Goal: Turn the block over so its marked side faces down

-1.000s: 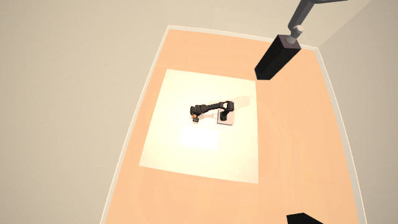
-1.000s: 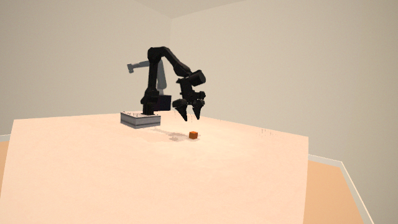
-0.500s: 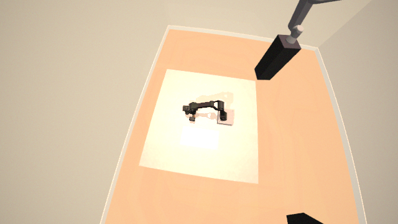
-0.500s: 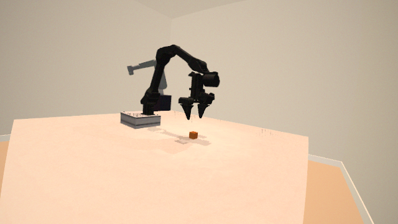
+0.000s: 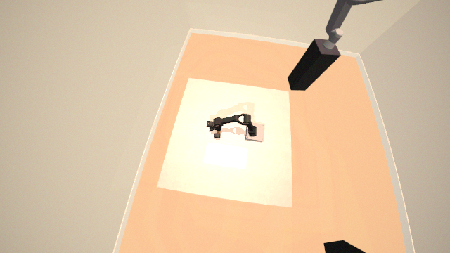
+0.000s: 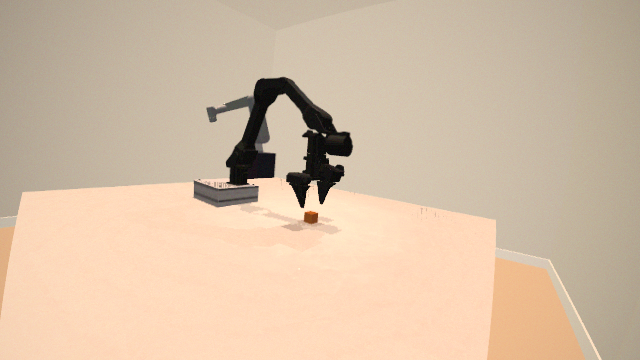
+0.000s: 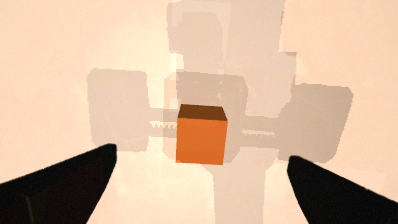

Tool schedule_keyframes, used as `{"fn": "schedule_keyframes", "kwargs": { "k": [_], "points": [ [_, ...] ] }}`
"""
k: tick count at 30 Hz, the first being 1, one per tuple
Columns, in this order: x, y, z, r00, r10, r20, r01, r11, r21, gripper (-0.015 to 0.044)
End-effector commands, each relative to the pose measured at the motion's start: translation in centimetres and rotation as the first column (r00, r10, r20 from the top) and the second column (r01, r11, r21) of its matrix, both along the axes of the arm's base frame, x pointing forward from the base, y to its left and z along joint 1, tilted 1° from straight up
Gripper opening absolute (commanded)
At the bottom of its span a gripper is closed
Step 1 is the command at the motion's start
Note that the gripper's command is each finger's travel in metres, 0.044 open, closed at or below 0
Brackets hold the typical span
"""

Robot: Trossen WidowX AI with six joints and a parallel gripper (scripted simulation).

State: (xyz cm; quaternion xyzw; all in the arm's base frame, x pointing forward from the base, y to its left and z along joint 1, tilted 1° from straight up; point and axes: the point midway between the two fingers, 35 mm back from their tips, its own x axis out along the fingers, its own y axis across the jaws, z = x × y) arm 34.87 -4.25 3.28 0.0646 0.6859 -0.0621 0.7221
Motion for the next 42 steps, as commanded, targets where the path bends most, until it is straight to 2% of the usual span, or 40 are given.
{"fn": "schedule_keyframes", "kwargs": {
  "k": [1,22,34,42],
  "points": [
    [-0.1,0.1,-0.6,1.000,0.003,-0.009,-0.003,1.000,0.006,0.0440],
    [0.0,0.1,-3.8,1.000,0.003,-0.009,-0.003,1.000,0.006,0.0440],
    [0.0,0.1,-3.8,1.000,0.003,-0.009,-0.003,1.000,0.006,0.0125],
    [0.0,0.1,-3.8,1.000,0.003,-0.009,-0.003,1.000,0.006,0.0072]
  ]
}}
